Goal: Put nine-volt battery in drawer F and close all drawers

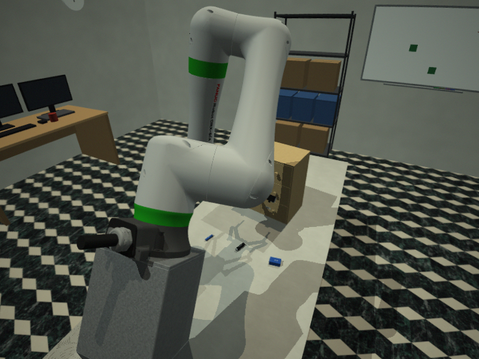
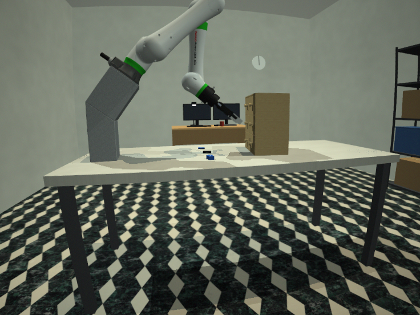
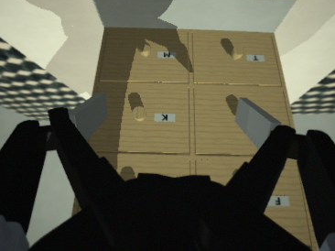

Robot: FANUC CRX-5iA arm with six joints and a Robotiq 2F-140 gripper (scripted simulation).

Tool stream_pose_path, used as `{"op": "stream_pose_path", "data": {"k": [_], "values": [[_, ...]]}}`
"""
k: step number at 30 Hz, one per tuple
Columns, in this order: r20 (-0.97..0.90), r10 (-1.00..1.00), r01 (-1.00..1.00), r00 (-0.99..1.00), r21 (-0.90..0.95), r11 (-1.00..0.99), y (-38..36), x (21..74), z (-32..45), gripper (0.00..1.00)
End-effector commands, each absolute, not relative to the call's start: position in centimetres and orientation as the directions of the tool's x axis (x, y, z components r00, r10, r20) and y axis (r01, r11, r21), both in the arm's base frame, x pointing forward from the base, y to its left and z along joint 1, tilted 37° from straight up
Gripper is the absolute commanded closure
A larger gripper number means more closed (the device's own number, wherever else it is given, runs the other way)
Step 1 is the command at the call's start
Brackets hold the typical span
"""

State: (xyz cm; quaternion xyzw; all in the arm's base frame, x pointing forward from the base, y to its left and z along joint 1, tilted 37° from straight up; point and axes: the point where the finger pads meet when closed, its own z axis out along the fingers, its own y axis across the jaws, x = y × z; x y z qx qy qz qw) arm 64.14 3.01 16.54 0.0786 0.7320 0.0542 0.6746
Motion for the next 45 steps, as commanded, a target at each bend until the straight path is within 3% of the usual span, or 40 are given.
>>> {"op": "stream_pose_path", "data": {"k": [1, 7, 15, 18, 29, 45], "values": [[-0.968, 0.219, -0.008, -0.126, 0.222, 0.975, 4.9, 64.5, 16.5, 0.0], [-0.902, 0.265, -0.15, -0.342, 0.331, 0.932, 11.2, 64.0, 16.5, 0.0], [-0.823, 0.219, -0.178, -0.524, 0.358, 0.917, 13.8, 60.4, 16.5, 0.0], [-0.755, 0.174, -0.145, -0.632, 0.336, 0.93, 11.9, 56.6, 16.7, 0.0], [-0.627, 0.138, -0.026, -0.767, 0.245, 0.969, 5.5, 51.5, 18.0, 0.0], [-0.571, 0.146, 0.051, -0.808, 0.178, 0.983, 2.9, 49.9, 18.7, 0.0]]}}
